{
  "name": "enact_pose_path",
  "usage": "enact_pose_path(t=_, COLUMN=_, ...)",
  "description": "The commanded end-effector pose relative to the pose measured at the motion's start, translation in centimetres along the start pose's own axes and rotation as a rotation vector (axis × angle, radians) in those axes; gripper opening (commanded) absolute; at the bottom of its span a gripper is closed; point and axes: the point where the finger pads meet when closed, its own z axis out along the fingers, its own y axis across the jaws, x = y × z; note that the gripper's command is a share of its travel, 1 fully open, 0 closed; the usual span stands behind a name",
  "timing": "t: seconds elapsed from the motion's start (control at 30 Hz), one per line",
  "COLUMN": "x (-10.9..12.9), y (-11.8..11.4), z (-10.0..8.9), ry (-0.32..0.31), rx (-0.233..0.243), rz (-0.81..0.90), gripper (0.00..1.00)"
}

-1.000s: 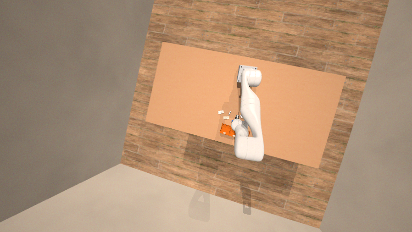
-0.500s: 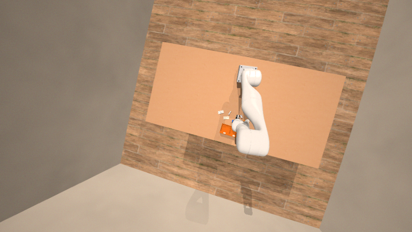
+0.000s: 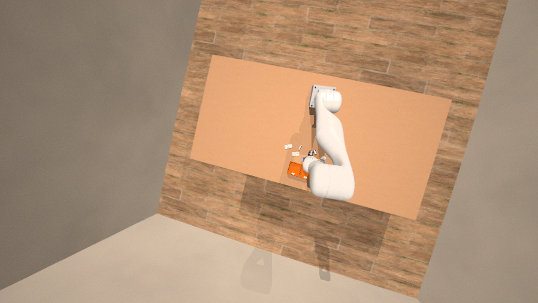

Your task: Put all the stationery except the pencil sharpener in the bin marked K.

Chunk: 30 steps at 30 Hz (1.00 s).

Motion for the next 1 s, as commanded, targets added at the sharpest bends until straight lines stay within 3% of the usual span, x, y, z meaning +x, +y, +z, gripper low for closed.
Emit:
enact_pose_path(t=0.0, x=0.0, y=0.1, z=-0.1, ry=0.000, rx=-0.002, rz=0.002, gripper=0.19)
enact_pose_path(t=0.13, x=0.0, y=-0.1, z=-0.3, ry=-0.002, rx=0.001, rz=0.008, gripper=0.19)
enact_pose_path(t=0.27, x=-1.6, y=1.7, z=-0.2, ry=0.000, rx=-0.001, rz=-0.012, gripper=0.19)
enact_pose_path(t=0.37, x=-1.6, y=1.7, z=-0.2, ry=0.000, rx=-0.001, rz=-0.012, gripper=0.19)
enact_pose_path(t=0.43, x=-2.4, y=2.5, z=-0.2, ry=0.001, rx=0.002, rz=0.083, gripper=0.19)
enact_pose_path(t=0.8, x=-6.9, y=7.3, z=-0.1, ry=0.003, rx=0.002, rz=0.067, gripper=0.19)
enact_pose_path(t=0.97, x=-7.6, y=7.6, z=-0.1, ry=0.003, rx=0.002, rz=0.067, gripper=0.19)
